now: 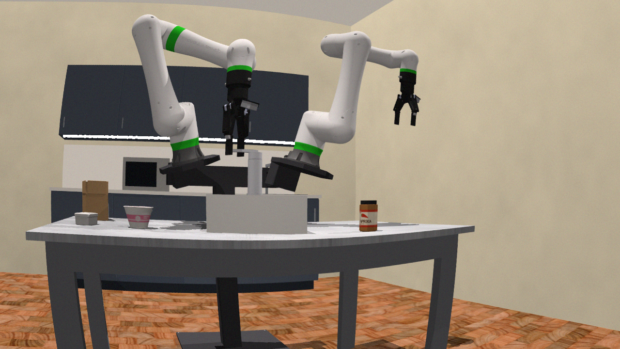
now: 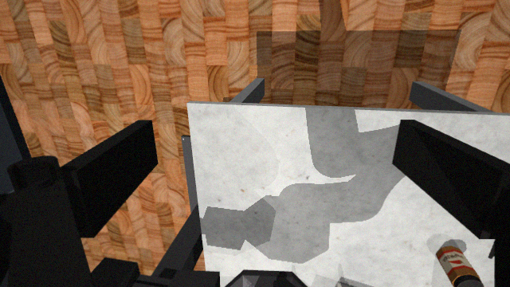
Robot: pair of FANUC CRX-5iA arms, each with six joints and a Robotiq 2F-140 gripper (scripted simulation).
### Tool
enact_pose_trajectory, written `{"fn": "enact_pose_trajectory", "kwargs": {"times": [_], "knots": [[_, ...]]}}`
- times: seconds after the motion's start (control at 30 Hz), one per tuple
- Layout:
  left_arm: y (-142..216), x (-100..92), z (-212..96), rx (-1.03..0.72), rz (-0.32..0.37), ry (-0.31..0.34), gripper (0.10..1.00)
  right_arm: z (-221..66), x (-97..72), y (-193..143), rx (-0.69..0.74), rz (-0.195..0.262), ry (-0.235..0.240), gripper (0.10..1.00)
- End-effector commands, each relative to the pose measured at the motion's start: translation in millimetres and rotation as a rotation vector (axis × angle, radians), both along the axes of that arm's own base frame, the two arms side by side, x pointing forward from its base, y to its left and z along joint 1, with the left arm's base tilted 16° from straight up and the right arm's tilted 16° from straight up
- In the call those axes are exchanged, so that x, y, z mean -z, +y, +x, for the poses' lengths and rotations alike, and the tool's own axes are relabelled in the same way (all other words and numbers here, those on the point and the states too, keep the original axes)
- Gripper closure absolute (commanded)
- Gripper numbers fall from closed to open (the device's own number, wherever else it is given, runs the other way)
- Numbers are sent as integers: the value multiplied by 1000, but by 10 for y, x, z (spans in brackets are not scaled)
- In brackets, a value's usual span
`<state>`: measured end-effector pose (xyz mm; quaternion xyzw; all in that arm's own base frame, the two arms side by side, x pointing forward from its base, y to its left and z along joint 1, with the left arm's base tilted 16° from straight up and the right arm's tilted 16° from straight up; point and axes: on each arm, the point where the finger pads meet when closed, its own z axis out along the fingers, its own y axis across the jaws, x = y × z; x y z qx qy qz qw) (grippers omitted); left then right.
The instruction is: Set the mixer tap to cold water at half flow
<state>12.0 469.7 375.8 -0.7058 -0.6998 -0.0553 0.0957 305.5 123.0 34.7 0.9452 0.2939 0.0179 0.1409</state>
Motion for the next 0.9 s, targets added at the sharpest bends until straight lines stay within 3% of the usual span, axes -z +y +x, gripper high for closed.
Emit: {"fn": "enact_pose_trajectory", "kwargs": {"times": [0.0, 0.87], "knots": [[1, -9, 1, 0, 2, 0, 98, 10, 41, -7, 0, 1, -1, 643], [1, -9, 1, 0, 2, 0, 98, 19, 115, -27, 0, 1, -1, 643]]}}
